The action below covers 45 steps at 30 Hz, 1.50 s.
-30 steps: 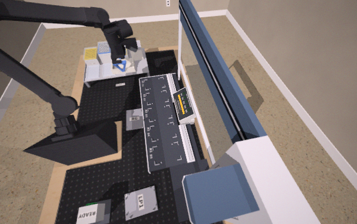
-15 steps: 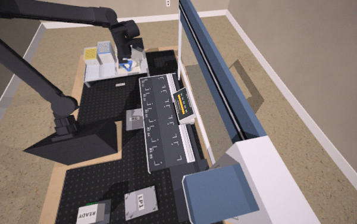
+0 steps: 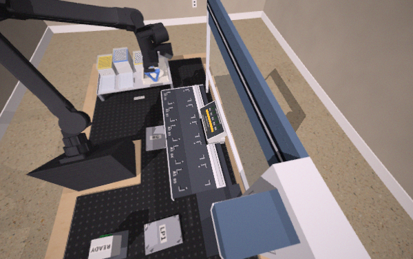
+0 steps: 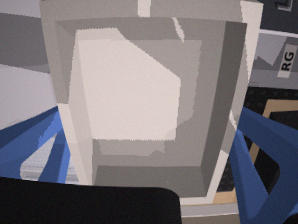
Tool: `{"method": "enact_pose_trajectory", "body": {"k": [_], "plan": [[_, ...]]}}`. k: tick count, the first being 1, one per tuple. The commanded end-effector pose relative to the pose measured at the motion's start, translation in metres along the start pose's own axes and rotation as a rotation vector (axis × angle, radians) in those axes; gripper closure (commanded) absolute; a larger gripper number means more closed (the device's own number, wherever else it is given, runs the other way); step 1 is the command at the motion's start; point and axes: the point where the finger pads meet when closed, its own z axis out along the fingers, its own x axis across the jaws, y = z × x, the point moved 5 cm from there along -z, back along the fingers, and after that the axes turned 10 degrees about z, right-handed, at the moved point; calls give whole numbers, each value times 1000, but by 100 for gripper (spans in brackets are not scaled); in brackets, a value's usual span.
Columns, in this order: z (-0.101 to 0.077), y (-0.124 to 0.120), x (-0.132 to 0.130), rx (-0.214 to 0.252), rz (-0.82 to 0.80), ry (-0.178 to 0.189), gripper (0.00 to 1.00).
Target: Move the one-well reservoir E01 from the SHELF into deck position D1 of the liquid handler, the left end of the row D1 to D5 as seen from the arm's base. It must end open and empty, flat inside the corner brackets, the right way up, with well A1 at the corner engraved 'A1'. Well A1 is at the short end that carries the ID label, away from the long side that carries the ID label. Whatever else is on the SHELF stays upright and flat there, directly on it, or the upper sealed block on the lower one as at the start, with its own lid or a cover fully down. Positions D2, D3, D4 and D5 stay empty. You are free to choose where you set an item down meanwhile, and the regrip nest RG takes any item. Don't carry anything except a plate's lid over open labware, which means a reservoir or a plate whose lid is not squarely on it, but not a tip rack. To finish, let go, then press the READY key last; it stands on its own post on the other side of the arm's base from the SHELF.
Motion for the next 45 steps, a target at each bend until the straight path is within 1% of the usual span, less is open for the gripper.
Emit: {"method": "enact_pose_trajectory", "body": {"k": [1, 4, 7, 21, 24, 38, 41, 45], "plan": [[-20, 18, 12, -43, -23, 21, 100], [-21, 25, 13, -43, -24, 21, 100], [-22, 27, 13, -46, -26, 22, 100], [-22, 60, 17, -44, -22, 20, 100], [-23, 62, 18, -49, -27, 22, 100], [-23, 96, 21, -45, -21, 19, 100], [-25, 97, 23, -49, -24, 21, 100], [-23, 107, 23, -46, -21, 19, 100]]}}
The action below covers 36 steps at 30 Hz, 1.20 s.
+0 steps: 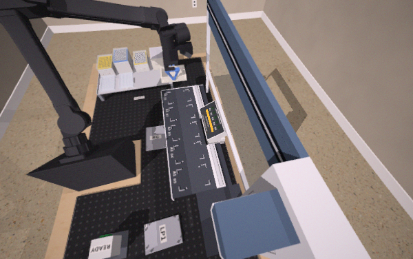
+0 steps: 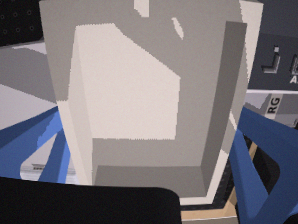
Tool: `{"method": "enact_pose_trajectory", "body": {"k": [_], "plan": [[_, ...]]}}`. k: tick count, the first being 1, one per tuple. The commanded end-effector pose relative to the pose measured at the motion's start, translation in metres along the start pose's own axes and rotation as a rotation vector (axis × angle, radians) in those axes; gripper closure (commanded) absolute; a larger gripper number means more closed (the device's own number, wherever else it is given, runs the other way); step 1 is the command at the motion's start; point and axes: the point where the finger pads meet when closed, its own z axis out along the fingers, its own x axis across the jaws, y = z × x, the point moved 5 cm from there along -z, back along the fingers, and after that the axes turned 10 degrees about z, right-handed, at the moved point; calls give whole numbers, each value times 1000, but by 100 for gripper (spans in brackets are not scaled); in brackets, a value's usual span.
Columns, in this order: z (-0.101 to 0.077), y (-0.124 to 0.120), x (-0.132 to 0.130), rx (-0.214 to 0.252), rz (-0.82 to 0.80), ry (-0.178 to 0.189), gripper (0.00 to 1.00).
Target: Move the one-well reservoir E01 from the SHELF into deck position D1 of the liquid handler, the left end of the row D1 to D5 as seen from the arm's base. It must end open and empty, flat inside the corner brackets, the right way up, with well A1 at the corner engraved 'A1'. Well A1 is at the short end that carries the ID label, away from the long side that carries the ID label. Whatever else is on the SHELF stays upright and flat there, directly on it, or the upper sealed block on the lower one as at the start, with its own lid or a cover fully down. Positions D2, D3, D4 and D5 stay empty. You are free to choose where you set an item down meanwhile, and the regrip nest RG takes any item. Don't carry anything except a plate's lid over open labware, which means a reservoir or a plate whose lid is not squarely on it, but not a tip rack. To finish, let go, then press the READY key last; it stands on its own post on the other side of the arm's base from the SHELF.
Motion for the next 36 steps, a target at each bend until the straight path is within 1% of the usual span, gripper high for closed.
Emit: {"method": "enact_pose_trajectory", "body": {"k": [1, 2, 4, 5, 9, 36], "plan": [[-26, 20, 9, -54, -23, 23, 100], [-26, 21, 10, -56, -25, 24, 100], [-36, 13, 16, -75, -45, 34, 100], [-37, 12, 17, -78, -48, 35, 100], [-33, 15, 15, -70, -40, 31, 100], [-33, 15, 14, -71, -41, 31, 100]]}}
